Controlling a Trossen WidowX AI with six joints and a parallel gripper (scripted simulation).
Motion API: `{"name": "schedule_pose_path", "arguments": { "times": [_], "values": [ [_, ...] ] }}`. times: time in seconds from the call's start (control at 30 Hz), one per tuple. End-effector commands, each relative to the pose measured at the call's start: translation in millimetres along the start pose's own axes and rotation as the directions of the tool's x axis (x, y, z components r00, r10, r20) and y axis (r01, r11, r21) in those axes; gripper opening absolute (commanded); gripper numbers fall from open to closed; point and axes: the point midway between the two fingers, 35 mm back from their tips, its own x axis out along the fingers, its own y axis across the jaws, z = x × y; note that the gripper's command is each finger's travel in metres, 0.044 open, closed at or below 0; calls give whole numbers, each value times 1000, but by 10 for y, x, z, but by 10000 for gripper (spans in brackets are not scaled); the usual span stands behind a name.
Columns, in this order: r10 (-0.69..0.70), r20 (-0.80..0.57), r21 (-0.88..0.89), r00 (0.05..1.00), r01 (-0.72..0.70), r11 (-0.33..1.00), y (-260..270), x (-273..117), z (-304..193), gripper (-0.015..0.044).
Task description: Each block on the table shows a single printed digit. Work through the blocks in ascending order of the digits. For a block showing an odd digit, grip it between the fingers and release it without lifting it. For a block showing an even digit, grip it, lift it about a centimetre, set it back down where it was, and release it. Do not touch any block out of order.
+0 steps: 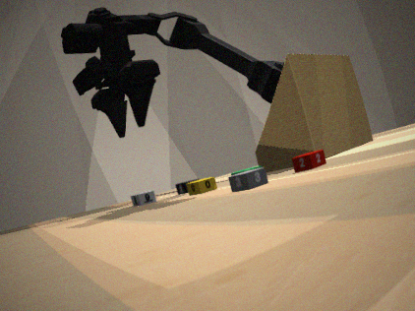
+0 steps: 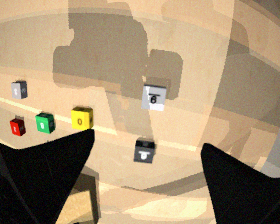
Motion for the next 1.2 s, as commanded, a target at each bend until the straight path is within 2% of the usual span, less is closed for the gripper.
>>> {"name": "schedule_pose_path", "arguments": {
  "times": [0.0, 0.1, 0.23, 0.33, 0.57, 0.73, 0.83, 1.17],
  "values": [
    [-6, 0, -4, 1000, 6, 1000, -14, 0, -14, 400],
    [-2, 1, -5, 1000, 2, 1000, 119, -3, -34, 400],
    [4, -1, -7, 1000, -4, 1000, 838, -3, -261, 400],
    [-1, -2, -6, 1000, 1, 1000, 1085, 7, -397, 400],
    [-1, -2, -9, 1000, 1, 1000, 1094, 62, -397, 400],
    [-4, -3, -20, 1000, 4, 1000, 1089, 606, -392, 400],
    [-5, -1, -7, 1000, 5, 1000, 1084, 804, -403, 400],
    [-4, -1, -5, 1000, 4, 1000, 1085, 889, -401, 400]
  ]
}}
